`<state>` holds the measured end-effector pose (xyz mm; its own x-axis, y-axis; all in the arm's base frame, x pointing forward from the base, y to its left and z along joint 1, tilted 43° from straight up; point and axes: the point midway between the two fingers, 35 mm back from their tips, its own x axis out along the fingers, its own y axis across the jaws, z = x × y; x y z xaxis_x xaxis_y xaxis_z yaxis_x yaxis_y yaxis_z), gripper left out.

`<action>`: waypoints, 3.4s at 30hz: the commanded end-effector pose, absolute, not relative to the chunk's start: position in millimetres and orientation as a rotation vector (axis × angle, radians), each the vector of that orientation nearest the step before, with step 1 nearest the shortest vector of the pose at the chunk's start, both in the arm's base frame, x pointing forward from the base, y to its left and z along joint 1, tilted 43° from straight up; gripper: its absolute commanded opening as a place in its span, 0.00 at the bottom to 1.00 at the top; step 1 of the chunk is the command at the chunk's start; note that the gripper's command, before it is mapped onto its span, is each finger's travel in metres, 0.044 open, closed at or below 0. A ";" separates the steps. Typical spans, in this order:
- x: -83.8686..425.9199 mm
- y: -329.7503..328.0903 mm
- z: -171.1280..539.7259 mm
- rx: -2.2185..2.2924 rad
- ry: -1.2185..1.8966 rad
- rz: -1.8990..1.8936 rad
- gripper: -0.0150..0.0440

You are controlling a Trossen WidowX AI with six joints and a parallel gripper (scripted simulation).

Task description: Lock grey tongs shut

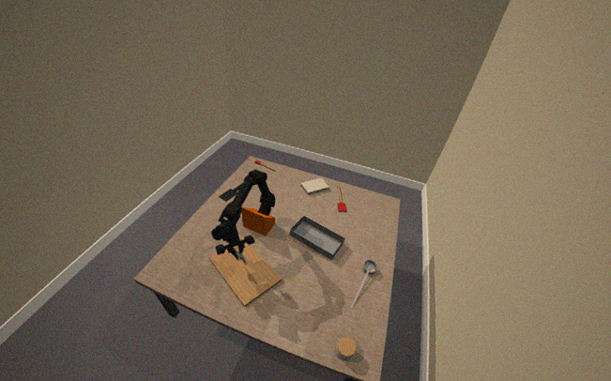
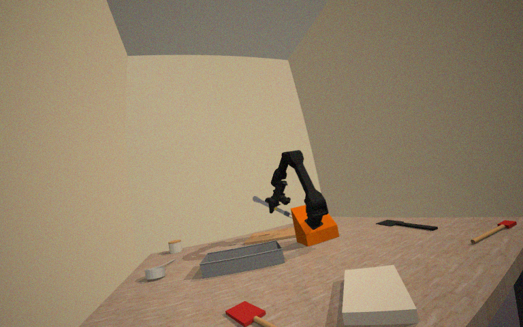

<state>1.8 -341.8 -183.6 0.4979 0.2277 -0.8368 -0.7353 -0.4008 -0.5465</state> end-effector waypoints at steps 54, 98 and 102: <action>-10.8 -315.5 -142.0 -2.070 0.818 0.562 0.00; -3.5 -338.5 -176.2 -1.840 0.605 0.894 0.00; -1.7 -340.6 -179.0 -1.799 0.562 0.956 0.00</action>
<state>-2.9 -337.3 -175.4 0.6069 -0.0138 -0.7947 -0.7301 -0.4049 -0.5505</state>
